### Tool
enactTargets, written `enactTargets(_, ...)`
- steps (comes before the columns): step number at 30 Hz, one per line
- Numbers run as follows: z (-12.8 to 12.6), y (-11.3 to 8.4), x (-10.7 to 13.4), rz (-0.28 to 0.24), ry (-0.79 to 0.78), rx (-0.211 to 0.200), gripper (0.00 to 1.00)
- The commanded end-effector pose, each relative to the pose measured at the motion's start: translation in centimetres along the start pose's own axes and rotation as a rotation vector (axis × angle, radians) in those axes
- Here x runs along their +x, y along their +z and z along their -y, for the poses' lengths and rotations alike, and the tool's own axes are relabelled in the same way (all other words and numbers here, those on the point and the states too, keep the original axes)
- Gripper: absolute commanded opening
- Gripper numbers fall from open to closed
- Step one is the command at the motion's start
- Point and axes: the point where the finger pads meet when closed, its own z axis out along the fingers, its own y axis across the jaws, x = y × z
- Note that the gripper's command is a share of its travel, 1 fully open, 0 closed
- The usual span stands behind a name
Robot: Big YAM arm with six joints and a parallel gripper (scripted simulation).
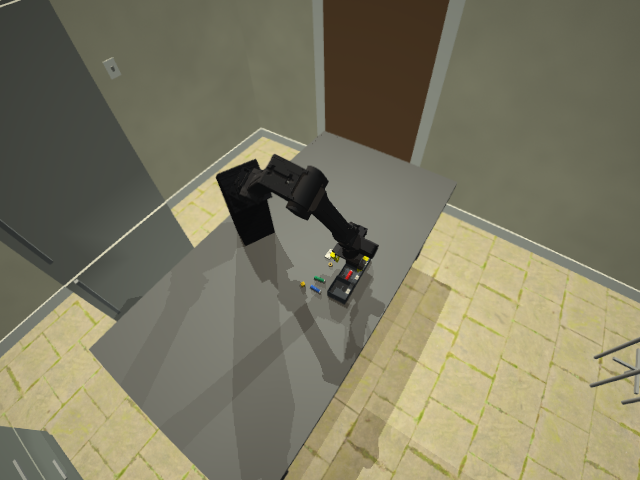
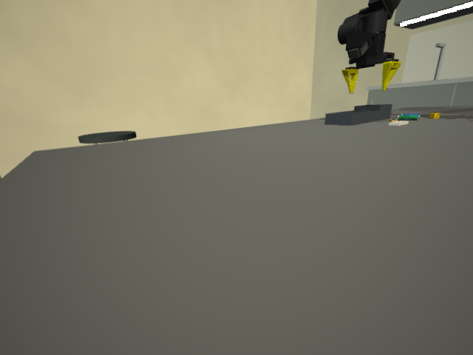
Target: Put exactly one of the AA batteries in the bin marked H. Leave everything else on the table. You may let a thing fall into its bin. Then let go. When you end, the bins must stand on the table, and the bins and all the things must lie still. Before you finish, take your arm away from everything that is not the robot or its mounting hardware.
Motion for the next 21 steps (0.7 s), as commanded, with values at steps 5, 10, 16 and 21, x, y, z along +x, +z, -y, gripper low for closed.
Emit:
enactTargets(5, 0.8, -4.4, -1.0, 0.023, 0.002, 0.027, 1.0)
enactTargets(10, 0.8, -5.6, -1.0, 0.023, 0.002, 0.027, 1.0)
enactTargets(16, 0.7, -8.0, -0.9, 0.023, 0.003, 0.027, 1.0)
enactTargets(21, 0.7, -10.0, -0.8, 0.023, 0.003, 0.028, 1.0)
